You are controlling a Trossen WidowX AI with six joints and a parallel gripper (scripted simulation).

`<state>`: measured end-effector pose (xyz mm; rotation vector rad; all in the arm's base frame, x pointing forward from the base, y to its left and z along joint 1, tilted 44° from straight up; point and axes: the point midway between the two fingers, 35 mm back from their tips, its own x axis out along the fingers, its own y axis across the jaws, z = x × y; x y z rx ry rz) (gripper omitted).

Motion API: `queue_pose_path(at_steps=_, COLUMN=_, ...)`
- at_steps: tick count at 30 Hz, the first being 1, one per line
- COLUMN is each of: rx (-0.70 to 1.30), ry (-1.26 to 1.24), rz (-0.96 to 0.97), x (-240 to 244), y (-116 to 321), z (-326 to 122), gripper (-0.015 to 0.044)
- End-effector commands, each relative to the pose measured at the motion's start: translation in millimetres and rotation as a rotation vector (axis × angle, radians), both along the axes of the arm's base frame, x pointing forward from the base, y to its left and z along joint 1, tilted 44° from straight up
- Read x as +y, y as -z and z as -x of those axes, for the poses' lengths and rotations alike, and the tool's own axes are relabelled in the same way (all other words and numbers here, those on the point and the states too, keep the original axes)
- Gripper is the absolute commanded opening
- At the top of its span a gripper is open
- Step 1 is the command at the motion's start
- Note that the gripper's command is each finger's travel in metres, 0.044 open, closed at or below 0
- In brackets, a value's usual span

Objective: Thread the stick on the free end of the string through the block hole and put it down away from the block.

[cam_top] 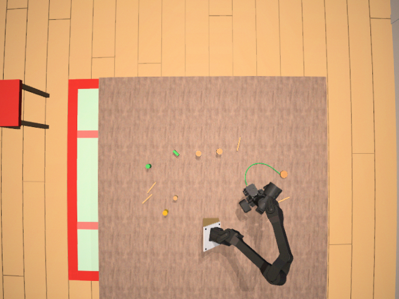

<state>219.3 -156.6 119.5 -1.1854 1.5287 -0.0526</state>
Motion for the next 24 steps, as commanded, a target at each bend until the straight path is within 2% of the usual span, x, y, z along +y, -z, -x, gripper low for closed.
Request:
queue_pose_path(at_steps=1, rx=0.0, ry=0.0, rz=0.0, x=0.0, y=0.0, z=0.0, gripper=0.0098)
queue_pose_path(at_steps=5, rx=0.0, ry=0.0, rz=0.0, x=0.0, y=0.0, z=0.0, gripper=0.0)
queue_pose_path(at_steps=24, rx=-0.038, ry=-0.046, rz=-0.06, x=-2.9, y=0.8, z=1.8, gripper=0.0)
